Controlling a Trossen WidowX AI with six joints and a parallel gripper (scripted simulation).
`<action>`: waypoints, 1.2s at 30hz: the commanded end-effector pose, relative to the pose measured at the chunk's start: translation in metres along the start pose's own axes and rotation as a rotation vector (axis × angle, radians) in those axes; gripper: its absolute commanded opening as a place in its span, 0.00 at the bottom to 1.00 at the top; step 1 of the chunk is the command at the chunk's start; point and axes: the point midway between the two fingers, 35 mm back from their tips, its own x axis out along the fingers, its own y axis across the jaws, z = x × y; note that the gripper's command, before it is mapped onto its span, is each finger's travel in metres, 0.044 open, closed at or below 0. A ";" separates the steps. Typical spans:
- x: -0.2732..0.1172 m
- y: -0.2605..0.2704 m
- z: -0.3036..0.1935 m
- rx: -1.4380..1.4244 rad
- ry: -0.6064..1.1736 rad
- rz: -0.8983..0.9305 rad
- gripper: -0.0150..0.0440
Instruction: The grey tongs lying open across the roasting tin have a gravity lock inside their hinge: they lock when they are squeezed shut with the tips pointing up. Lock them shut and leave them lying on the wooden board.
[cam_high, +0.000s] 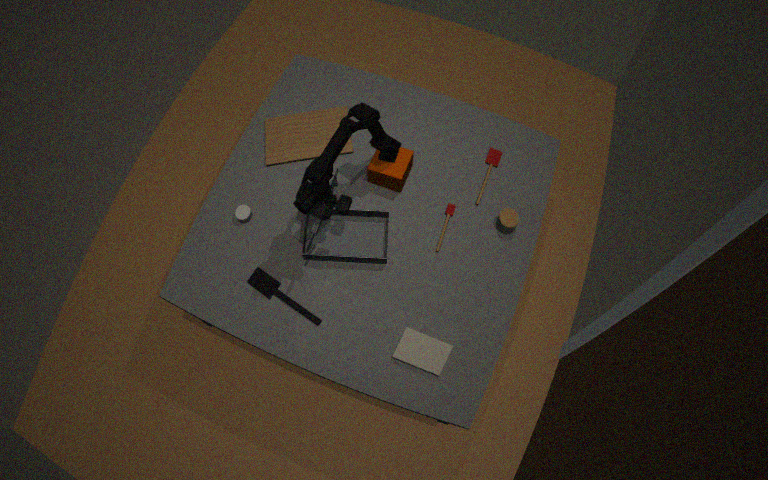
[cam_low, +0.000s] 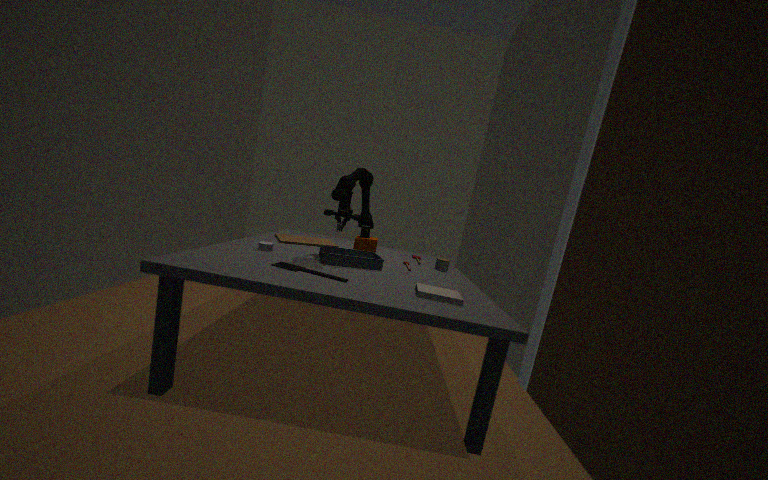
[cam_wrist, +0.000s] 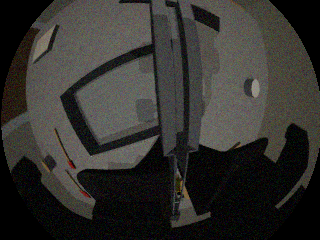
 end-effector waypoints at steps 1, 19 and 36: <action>-0.003 -0.021 -0.008 0.041 -0.008 0.000 0.00; -0.006 -0.110 -0.063 0.244 -0.009 -0.010 0.00; -0.009 -0.162 -0.119 0.391 -0.008 -0.021 0.00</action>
